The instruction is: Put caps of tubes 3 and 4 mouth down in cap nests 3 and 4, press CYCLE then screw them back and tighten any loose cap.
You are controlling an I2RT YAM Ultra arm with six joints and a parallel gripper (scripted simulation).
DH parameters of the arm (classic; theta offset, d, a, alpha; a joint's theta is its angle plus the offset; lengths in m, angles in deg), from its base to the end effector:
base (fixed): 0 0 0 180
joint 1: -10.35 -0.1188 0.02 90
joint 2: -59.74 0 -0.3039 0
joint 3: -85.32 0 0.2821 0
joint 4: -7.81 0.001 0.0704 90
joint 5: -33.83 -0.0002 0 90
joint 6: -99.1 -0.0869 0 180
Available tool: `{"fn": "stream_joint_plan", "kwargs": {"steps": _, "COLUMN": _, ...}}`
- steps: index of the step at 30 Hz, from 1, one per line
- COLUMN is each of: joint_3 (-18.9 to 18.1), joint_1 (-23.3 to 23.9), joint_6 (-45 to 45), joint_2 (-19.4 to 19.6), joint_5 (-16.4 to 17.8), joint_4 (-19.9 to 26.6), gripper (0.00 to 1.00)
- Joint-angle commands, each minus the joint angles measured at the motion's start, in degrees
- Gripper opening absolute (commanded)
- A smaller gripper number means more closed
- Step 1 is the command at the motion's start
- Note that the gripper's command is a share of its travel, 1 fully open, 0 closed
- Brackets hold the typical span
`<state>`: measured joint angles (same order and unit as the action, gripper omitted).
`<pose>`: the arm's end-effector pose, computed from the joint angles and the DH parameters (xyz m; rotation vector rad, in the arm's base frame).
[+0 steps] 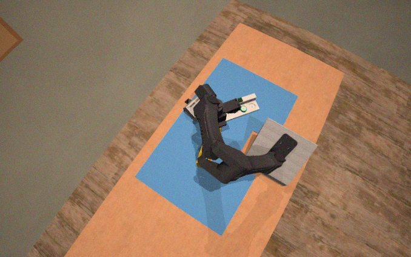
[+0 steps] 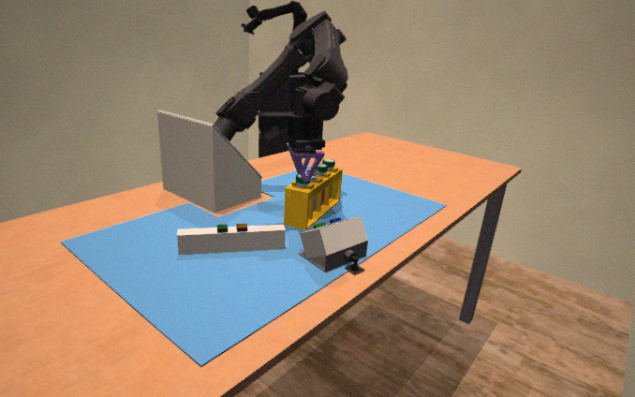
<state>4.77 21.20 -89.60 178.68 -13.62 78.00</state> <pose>0.3502 -0.0063 0.0822 -2.0269 -1.2460 -0.3965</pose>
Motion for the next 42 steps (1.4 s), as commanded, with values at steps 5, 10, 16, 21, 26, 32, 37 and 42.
{"fn": "stream_joint_plan", "kwargs": {"steps": 5, "joint_3": 0.36, "joint_1": 0.20, "joint_6": -0.77, "joint_2": -0.23, "joint_5": 0.09, "joint_4": -0.86, "gripper": 0.49}}
{"fn": "stream_joint_plan", "kwargs": {"steps": 10, "joint_3": 0.80, "joint_1": -0.11, "joint_6": -1.18, "joint_2": -0.24, "joint_5": 0.19, "joint_4": -1.56, "gripper": 0.49}}
{"fn": "stream_joint_plan", "kwargs": {"steps": 16, "joint_3": 1.13, "joint_1": -0.37, "joint_6": -1.50, "joint_2": -0.24, "joint_5": 0.27, "joint_4": -2.13, "gripper": 0.49}}
{"fn": "stream_joint_plan", "kwargs": {"steps": 21, "joint_3": 1.39, "joint_1": -0.54, "joint_6": -1.72, "joint_2": -0.23, "joint_5": 0.32, "joint_4": -2.53, "gripper": 0.49}}
{"fn": "stream_joint_plan", "kwargs": {"steps": 26, "joint_3": 1.39, "joint_1": -0.54, "joint_6": -1.73, "joint_2": -0.23, "joint_5": 0.33, "joint_4": -2.54, "gripper": 0.00}}
{"fn": "stream_joint_plan", "kwargs": {"steps": 32, "joint_3": 1.39, "joint_1": -0.54, "joint_6": -1.73, "joint_2": -0.23, "joint_5": 0.33, "joint_4": -2.54, "gripper": 0.00}}
{"fn": "stream_joint_plan", "kwargs": {"steps": 37, "joint_3": 1.40, "joint_1": -0.55, "joint_6": 1.12, "joint_2": -0.24, "joint_5": 0.33, "joint_4": -2.56, "gripper": 0.00}}
{"fn": "stream_joint_plan", "kwargs": {"steps": 42, "joint_3": 1.38, "joint_1": -0.53, "joint_6": 15.47, "joint_2": -0.24, "joint_5": 0.32, "joint_4": -2.52, "gripper": 0.00}}
